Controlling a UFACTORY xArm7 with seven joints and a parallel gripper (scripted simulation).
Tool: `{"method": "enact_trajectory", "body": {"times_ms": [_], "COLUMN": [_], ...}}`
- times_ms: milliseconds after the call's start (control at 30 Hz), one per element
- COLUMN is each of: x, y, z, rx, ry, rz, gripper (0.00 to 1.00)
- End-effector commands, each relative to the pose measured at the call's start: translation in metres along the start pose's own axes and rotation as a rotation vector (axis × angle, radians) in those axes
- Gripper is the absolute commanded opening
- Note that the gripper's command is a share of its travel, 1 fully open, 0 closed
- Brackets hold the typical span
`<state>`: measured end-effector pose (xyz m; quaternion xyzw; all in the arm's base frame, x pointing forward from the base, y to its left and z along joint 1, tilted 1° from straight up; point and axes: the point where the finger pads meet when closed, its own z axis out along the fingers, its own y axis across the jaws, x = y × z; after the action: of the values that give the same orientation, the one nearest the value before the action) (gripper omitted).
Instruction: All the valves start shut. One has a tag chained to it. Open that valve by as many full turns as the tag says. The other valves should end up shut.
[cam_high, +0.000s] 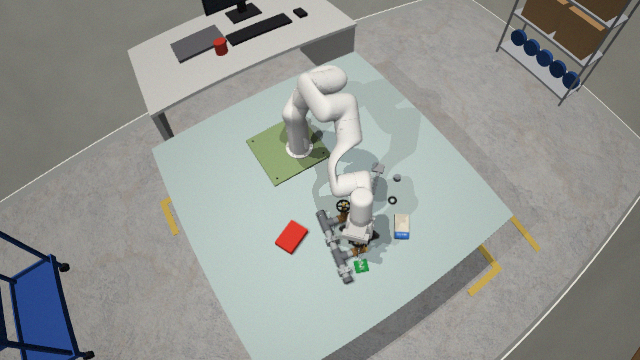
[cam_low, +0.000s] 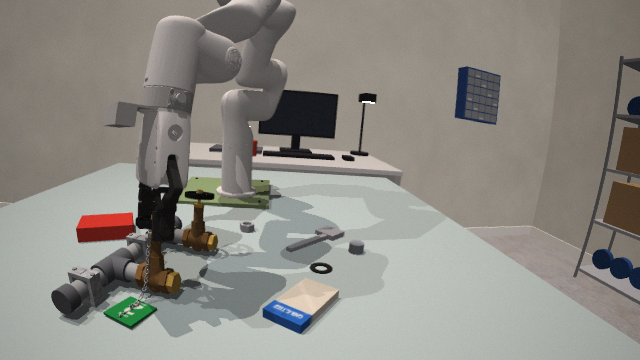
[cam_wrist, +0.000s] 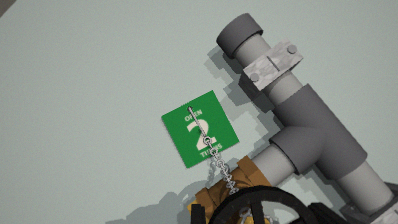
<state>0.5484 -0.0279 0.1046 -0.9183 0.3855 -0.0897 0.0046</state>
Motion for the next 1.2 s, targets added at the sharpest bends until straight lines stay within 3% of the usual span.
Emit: {"method": "enact_trajectory", "body": {"times_ms": [0, 1100, 1167], "x": [0.0016, 0.0016, 0.0016], "y": [-0.0011, -0.0012, -0.0012], "z": [-0.0017, -0.0019, -0.0019], "rx": [0.019, -0.026, -0.026], "ry": [-0.004, 0.027, 0.027], "rz": [-0.238, -1.579, -1.579], "gripper": [0.00, 0.00, 0.00]}}
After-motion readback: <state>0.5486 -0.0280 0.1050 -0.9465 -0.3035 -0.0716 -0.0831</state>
